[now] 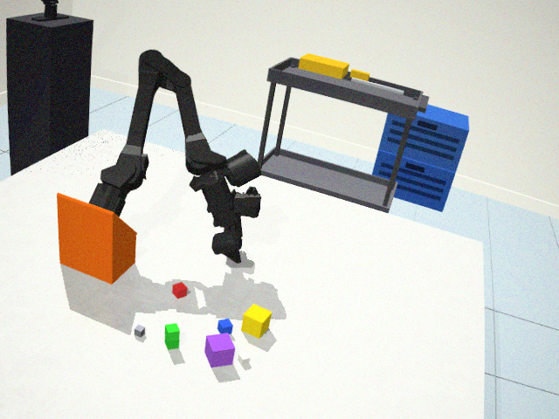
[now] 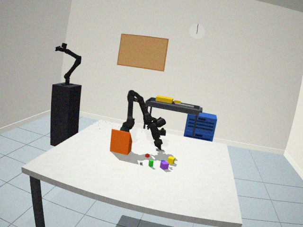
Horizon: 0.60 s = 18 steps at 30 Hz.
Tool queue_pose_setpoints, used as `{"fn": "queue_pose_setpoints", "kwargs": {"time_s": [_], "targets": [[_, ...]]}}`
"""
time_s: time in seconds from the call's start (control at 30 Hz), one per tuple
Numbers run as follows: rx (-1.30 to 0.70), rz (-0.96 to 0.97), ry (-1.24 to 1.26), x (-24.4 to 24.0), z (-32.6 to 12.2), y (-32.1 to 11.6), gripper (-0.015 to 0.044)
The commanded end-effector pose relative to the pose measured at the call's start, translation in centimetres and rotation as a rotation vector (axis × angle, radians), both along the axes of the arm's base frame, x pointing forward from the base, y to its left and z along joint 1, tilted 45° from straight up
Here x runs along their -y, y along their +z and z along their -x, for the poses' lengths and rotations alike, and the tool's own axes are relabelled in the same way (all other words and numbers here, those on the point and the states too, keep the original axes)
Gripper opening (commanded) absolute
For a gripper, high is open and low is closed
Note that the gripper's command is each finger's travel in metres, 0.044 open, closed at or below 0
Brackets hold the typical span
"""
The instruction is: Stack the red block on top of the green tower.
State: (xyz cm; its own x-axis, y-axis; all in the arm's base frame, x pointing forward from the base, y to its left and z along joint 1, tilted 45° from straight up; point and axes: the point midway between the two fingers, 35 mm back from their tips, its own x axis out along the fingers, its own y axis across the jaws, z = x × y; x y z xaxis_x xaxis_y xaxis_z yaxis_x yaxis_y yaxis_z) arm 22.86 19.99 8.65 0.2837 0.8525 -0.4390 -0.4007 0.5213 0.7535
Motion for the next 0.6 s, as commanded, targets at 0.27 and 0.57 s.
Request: {"fn": "queue_pose_setpoints", "kwargs": {"time_s": [0.27,0.57], "targets": [[-0.319,0.214,-0.183,8.4,-2.4,-6.6,0.0440],[-0.605,0.257,-0.255,13.9,-0.8,-9.3,0.0440]]}}
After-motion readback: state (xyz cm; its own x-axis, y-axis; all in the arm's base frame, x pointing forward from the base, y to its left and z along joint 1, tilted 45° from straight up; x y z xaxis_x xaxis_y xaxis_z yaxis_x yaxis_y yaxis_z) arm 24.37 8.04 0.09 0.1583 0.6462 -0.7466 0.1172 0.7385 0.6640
